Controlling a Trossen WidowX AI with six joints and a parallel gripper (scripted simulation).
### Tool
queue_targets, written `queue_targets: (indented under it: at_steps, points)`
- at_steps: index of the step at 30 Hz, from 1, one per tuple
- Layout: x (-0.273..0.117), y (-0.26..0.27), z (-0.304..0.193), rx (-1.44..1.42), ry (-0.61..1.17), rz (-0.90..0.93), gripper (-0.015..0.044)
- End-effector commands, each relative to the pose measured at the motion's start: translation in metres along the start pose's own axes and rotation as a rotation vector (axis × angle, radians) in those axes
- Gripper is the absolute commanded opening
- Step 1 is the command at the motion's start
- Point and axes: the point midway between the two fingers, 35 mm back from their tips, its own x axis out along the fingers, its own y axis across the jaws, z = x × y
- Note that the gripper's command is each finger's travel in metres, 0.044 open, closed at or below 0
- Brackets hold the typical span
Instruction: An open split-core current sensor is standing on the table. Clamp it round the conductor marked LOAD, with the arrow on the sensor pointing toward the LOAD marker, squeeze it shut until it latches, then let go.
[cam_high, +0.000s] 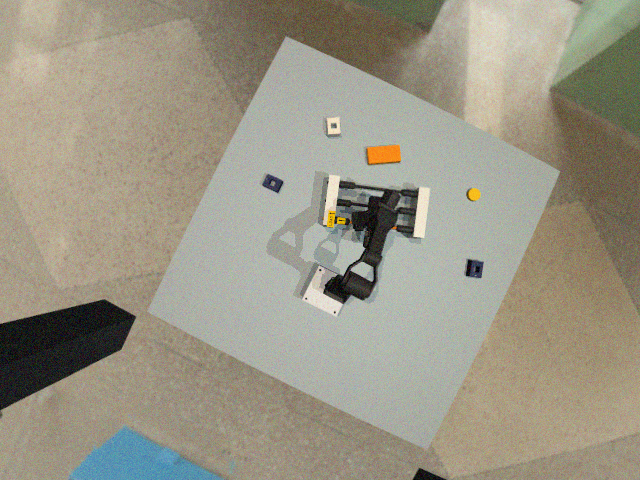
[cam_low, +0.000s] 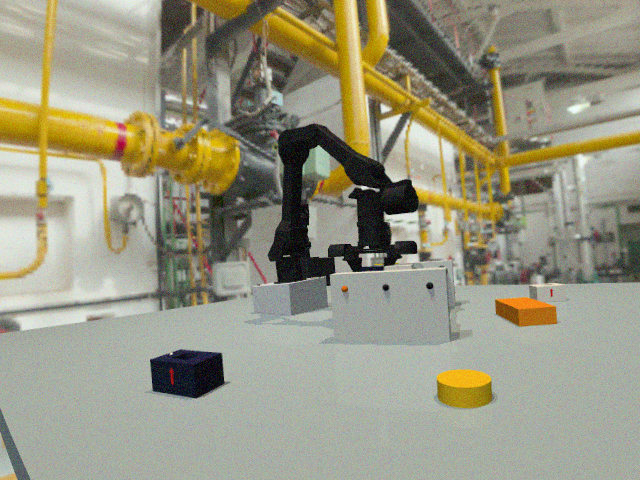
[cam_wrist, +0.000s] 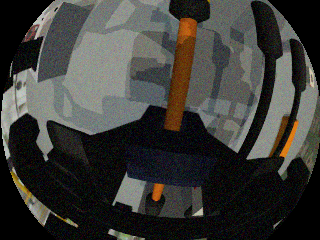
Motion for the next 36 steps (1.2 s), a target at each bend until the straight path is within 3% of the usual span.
queue_targets:
  at_steps: [1,6,36]
  points:
    - [0.0002,0.0001,0.0,0.0,0.0,0.0,0.0058]
    - [-0.0006,0.0001,0.0,0.0,0.0,-0.003,0.0]
    - [0.0027,0.001,-0.0003,0.002,0.001,-0.003,0.0]
